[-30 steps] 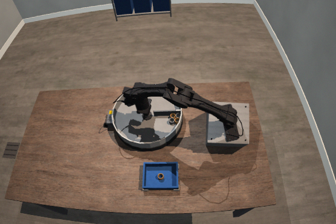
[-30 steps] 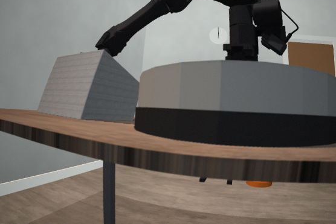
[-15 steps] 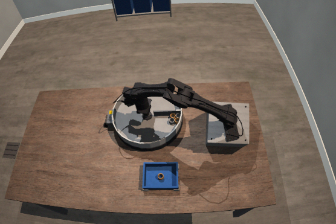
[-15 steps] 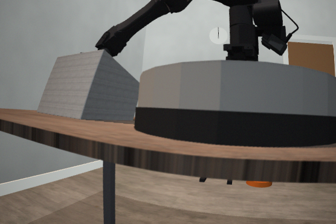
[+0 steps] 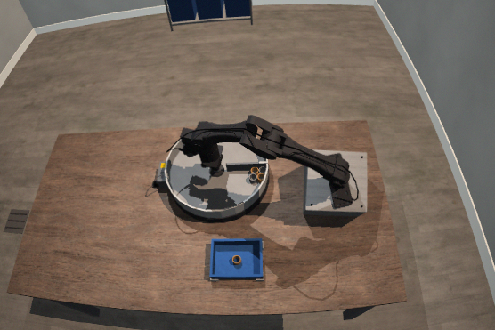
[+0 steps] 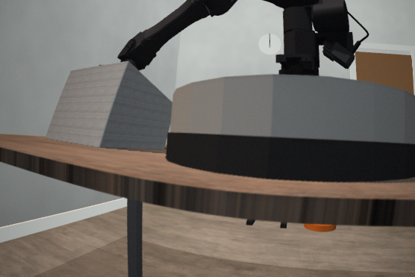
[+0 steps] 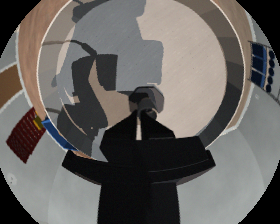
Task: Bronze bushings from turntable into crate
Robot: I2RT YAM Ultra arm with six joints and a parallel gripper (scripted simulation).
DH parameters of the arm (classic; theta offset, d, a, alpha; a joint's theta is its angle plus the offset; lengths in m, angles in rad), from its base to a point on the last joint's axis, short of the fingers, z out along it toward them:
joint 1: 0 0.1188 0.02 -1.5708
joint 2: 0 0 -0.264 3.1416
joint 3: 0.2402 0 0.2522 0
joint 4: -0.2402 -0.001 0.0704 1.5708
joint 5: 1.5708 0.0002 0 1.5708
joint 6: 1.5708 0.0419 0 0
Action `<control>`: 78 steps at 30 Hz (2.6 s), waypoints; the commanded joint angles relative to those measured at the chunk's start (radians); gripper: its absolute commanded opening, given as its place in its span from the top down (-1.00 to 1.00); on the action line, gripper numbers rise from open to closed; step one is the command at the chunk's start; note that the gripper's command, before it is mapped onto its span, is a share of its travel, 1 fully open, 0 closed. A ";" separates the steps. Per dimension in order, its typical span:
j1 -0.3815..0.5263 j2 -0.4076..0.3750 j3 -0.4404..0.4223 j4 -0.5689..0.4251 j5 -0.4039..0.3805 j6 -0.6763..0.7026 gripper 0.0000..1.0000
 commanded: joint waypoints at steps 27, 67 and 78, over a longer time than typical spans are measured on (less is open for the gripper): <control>-0.004 0.015 0.044 -0.019 -0.006 0.009 1.00; 0.003 0.017 0.004 0.017 -0.007 0.012 1.00; -0.001 0.018 0.002 0.015 -0.007 0.011 1.00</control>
